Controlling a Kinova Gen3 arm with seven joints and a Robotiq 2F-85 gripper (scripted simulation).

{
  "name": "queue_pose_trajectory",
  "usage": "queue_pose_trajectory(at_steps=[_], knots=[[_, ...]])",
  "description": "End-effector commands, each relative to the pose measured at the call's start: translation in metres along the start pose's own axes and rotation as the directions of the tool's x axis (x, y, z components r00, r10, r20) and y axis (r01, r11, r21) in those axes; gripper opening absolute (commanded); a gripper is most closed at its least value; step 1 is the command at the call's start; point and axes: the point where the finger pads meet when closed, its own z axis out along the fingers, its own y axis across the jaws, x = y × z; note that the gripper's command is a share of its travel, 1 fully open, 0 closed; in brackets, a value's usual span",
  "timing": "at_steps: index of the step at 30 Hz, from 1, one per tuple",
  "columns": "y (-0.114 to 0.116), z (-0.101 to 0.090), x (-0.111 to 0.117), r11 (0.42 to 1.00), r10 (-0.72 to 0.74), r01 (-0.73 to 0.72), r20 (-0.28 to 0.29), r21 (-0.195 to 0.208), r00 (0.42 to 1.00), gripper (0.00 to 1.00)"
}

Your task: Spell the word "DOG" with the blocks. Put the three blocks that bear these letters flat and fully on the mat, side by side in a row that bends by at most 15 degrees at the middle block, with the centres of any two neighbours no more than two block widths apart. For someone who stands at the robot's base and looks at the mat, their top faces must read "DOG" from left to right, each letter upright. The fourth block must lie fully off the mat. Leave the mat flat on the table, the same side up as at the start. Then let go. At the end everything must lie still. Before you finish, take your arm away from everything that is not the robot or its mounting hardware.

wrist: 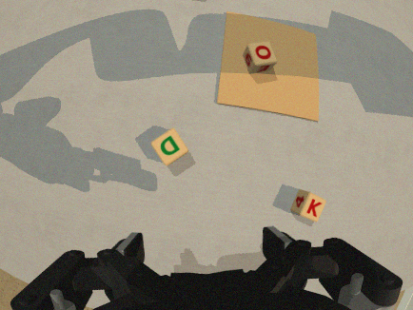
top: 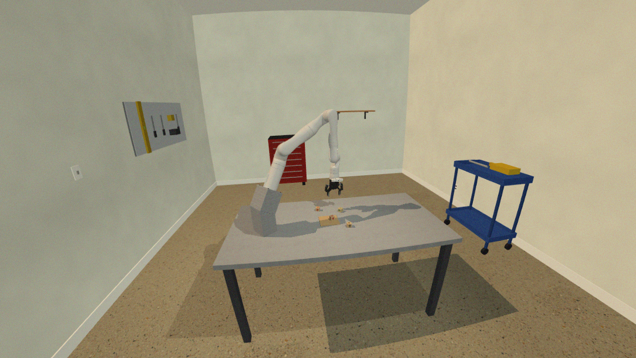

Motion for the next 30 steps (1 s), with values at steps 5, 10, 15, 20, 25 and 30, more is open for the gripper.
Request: queue_pose_trajectory(at_steps=[5, 10, 15, 20, 25, 30], knots=[[-0.003, -0.002, 0.0, 1.0, -0.01, 0.01, 0.001, 0.0, 1.0, 1.0], [-0.006, -0.002, 0.002, 1.0, -0.011, 0.011, -0.002, 0.003, 1.0, 1.0], [-0.008, -0.003, 0.004, 1.0, -0.011, 0.011, -0.004, 0.005, 1.0, 1.0], [-0.013, -0.004, 0.006, 1.0, -0.012, 0.012, -0.006, 0.011, 1.0, 1.0], [-0.013, -0.004, 0.008, 1.0, -0.012, 0.012, -0.009, 0.01, 1.0, 1.0], [-0.015, -0.004, 0.01, 1.0, -0.012, 0.012, -0.012, 0.013, 1.0, 1.0]])
